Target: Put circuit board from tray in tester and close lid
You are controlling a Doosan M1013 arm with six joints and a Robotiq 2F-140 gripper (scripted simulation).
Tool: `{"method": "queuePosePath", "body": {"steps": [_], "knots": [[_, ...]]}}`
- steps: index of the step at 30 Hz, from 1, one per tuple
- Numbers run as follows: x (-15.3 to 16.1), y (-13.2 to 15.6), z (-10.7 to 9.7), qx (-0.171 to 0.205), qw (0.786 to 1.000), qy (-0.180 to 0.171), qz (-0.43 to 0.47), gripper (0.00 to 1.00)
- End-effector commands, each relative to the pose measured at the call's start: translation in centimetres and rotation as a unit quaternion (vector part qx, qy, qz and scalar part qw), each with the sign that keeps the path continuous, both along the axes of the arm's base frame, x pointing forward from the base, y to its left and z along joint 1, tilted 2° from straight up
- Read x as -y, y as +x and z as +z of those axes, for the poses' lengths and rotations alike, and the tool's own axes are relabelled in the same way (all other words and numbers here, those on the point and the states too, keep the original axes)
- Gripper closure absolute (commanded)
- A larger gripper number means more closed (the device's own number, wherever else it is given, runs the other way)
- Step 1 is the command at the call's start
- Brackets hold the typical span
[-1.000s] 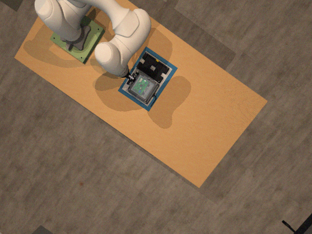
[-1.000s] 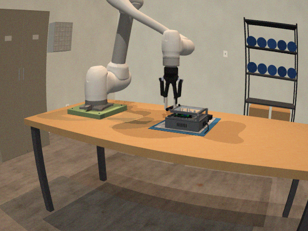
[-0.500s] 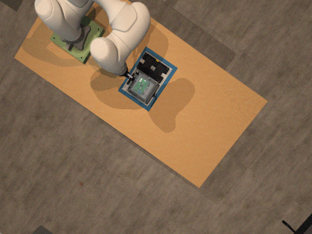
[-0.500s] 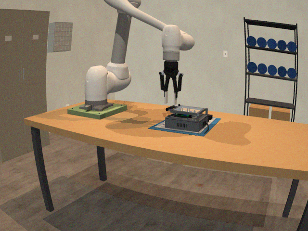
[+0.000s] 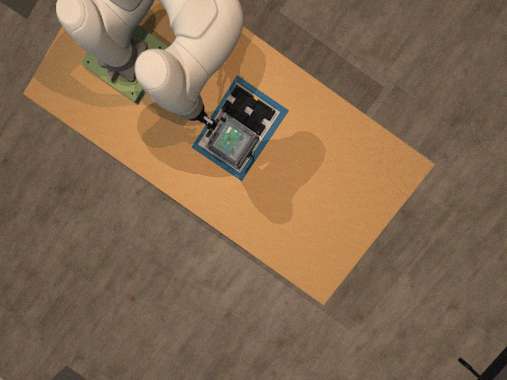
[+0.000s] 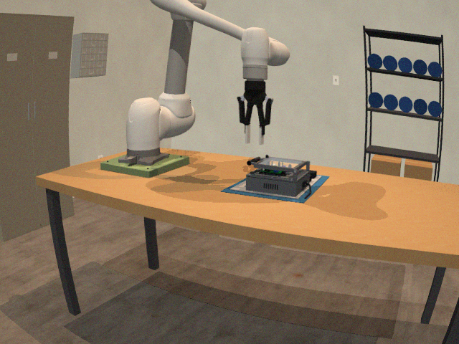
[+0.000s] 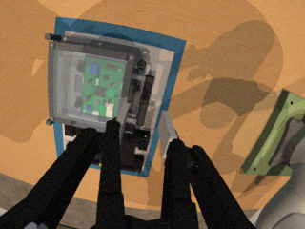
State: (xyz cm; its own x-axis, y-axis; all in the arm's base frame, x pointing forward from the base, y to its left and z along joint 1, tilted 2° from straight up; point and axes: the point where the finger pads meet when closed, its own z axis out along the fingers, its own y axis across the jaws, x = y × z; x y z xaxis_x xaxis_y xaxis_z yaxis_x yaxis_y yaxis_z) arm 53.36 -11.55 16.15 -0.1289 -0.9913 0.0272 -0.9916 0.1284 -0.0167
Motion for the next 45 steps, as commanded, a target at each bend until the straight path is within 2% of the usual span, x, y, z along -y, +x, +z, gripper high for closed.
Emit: {"method": "queuePosePath", "body": {"steps": [1, 13, 23, 24, 45], "knots": [[0.0, 0.0, 0.7, 0.0, 1.0, 0.0, 0.0, 0.7], [-0.1, 0.0, 2.2, 0.0, 1.0, 0.0, 0.0, 0.7], [-0.1, 0.0, 2.4, 0.0, 1.0, 0.0, 0.0, 0.7], [-0.1, 0.0, 2.4, 0.0, 1.0, 0.0, 0.0, 0.0], [-0.1, 0.0, 2.4, 0.0, 1.0, 0.0, 0.0, 0.0]]}}
